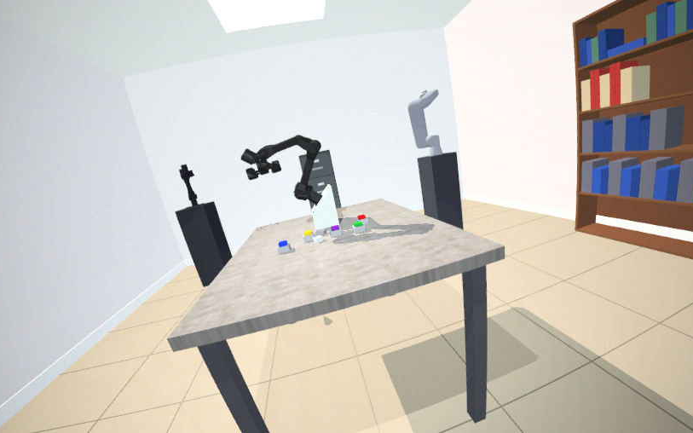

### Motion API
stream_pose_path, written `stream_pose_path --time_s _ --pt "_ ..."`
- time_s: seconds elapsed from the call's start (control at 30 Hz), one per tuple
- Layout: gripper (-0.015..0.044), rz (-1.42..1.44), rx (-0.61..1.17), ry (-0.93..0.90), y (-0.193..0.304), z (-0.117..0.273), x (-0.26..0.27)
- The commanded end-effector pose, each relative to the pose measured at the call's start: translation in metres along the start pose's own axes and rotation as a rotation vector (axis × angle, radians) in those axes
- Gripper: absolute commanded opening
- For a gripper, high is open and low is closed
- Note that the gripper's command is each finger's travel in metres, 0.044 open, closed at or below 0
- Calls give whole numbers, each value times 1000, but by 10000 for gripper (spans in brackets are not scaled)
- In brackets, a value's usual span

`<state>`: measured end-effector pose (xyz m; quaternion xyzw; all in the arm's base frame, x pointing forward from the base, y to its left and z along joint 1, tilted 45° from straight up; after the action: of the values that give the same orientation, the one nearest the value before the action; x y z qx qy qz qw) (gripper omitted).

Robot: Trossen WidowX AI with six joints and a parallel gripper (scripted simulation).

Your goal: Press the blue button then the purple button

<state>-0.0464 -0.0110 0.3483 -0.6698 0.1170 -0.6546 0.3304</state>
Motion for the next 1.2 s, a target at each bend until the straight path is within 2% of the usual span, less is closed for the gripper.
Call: stream_pose_path --time_s 0.0,0.1,0.3,0.57,0.9,1.17 --pt "400 3 4 -1 0 0 1" --pt "400 52 69 -19 7 -6 8" --pt "400 287 341 -129 46 -17 43" --pt "400 699 616 -323 105 3 80" --pt "400 1311 832 -725 179 90 97" --pt "400 1796 825 -1146 211 191 69"
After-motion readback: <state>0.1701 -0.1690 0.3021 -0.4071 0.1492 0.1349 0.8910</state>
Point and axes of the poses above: the point midway between the two fingers, 35 mm back from their tips, its own z axis back along the fingers, its own x axis across the jaws, y = z × x, the point moved 10 cm from there along z, back along the fingers, and after that the axes turned 13 degrees about -z, right-handed, at the moved point
